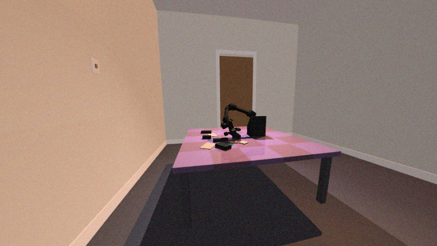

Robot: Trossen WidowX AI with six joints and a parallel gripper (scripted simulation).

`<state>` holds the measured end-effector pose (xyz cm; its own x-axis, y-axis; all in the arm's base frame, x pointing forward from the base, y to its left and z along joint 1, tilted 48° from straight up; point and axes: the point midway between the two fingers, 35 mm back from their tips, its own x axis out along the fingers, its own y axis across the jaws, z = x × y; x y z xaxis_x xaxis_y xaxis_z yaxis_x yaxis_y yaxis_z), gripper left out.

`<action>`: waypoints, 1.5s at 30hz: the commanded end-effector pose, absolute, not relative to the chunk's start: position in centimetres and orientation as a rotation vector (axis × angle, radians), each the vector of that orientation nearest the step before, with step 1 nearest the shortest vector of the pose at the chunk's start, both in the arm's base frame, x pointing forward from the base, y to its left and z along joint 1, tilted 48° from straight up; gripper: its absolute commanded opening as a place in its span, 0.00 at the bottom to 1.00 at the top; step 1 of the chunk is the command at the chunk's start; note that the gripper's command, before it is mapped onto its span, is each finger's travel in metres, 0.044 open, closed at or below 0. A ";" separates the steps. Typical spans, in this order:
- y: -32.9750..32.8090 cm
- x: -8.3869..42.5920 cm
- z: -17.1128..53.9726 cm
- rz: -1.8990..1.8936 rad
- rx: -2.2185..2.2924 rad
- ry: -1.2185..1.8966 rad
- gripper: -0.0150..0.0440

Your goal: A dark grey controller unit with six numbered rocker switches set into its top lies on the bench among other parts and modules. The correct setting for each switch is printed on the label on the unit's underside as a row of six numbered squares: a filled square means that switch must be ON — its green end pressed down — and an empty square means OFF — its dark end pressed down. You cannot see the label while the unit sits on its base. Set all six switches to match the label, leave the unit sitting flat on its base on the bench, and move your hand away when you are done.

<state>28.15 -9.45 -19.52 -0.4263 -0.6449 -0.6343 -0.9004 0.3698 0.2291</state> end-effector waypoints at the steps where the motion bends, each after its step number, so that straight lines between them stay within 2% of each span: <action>1: -9.4 27.8 -19.5 0.780 -1.337 2.199 0.25; 19: -9.2 26.1 -19.5 0.781 -1.337 2.199 0.25; 24: -6.0 29.9 -16.2 0.780 -1.337 2.194 0.25; 31: -5.7 30.3 -16.0 0.772 -1.359 2.172 0.25; 45: -1.5 23.2 -14.1 0.659 -1.786 2.041 0.88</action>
